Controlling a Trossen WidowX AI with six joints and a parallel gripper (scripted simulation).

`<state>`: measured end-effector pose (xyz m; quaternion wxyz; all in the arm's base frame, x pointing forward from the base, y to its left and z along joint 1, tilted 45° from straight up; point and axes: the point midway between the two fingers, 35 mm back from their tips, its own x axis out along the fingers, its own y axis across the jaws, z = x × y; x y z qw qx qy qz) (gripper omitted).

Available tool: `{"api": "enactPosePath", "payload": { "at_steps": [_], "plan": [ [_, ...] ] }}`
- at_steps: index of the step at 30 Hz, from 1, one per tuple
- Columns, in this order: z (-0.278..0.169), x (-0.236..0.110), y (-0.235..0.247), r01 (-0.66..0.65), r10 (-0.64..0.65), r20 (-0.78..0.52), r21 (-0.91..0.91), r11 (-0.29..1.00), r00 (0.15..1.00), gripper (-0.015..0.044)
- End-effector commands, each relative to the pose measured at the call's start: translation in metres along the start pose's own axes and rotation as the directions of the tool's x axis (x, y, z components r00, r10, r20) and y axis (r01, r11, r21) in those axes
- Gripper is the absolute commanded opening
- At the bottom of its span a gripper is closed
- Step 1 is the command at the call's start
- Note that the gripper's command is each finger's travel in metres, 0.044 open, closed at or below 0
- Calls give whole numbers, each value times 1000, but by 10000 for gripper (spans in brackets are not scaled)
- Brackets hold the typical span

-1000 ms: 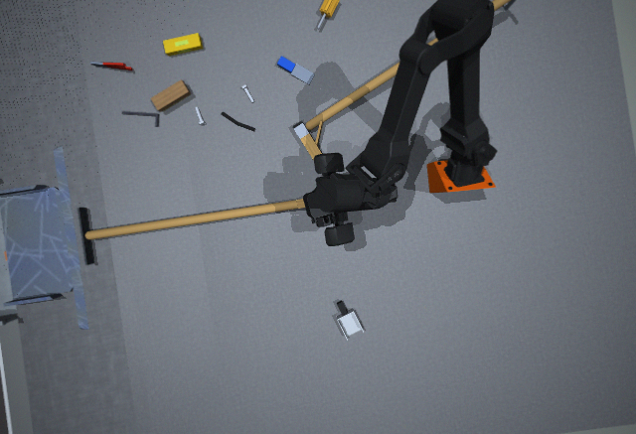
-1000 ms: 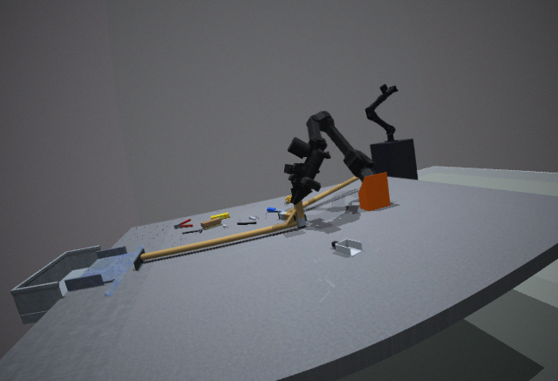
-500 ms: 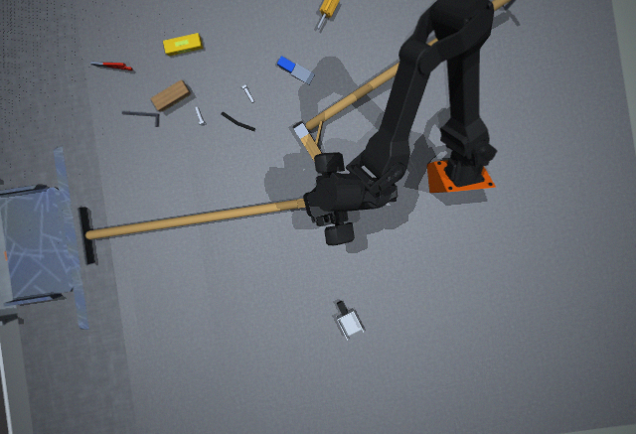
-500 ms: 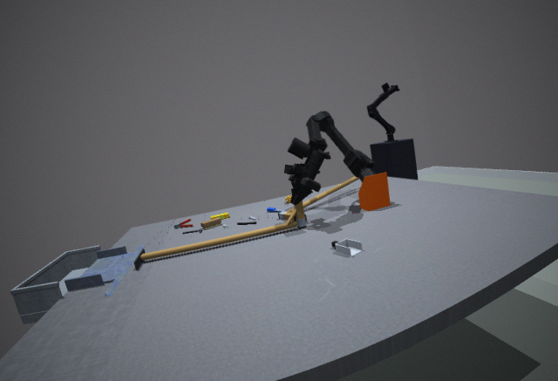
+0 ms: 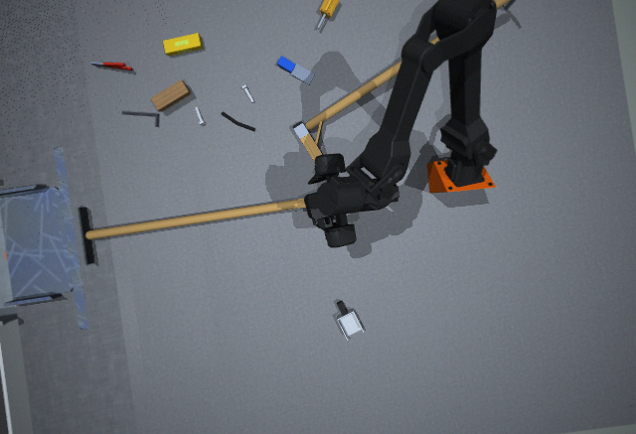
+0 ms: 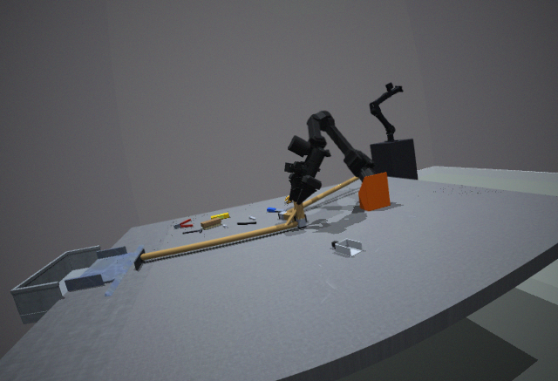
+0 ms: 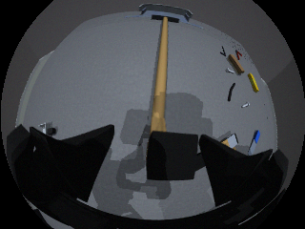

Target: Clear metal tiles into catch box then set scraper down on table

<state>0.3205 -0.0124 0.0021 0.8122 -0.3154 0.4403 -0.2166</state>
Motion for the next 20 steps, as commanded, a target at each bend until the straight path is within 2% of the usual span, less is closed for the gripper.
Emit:
{"api": "enactPosePath", "payload": {
  "at_steps": [1,20],
  "plan": [
    [7,-8,2,-3,3,2,10,1000,1000,440],
    [27,-54,11,-17,18,-10,12,1000,1000,440]
  ]
}}
